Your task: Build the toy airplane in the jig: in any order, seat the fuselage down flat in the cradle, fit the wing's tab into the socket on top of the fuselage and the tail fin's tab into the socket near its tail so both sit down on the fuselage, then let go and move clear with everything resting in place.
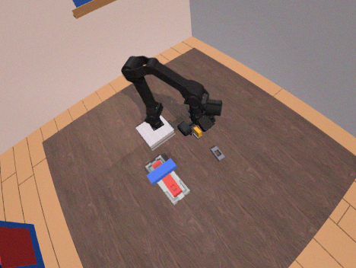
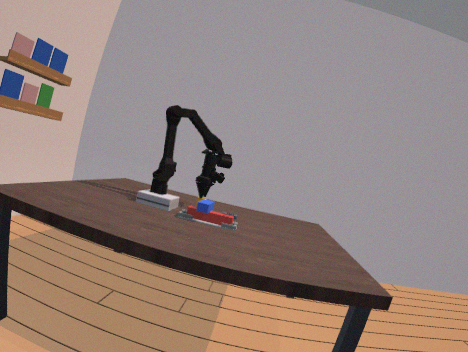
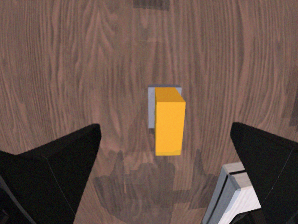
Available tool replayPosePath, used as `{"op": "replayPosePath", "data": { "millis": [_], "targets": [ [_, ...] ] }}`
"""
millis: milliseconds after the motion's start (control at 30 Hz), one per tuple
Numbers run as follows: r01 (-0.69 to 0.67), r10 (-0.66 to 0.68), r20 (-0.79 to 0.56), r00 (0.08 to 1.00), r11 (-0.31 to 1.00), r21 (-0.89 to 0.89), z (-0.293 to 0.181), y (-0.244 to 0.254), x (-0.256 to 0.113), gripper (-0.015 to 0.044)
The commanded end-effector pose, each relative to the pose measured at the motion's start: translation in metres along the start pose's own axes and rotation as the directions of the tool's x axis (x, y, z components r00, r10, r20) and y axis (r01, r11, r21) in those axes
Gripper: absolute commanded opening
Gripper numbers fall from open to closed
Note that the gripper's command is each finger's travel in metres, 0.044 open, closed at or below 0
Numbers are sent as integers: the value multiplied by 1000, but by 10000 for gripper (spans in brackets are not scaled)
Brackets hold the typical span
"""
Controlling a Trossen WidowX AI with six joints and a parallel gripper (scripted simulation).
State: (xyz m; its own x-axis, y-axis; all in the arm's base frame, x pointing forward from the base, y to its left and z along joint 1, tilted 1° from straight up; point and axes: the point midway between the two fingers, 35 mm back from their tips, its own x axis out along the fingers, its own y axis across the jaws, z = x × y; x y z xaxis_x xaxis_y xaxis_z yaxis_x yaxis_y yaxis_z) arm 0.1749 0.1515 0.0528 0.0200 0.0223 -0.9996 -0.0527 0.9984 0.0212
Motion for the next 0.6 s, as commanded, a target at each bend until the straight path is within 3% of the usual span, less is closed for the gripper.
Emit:
{"op": "replayPosePath", "data": {
  "millis": [0, 567],
  "targets": [
    [2, -2, -9, 1000, 1000, 6, -1, 0, 9, 440],
    [2, -2, -9, 1000, 1000, 6, -3, -1, 36, 440]
  ]
}}
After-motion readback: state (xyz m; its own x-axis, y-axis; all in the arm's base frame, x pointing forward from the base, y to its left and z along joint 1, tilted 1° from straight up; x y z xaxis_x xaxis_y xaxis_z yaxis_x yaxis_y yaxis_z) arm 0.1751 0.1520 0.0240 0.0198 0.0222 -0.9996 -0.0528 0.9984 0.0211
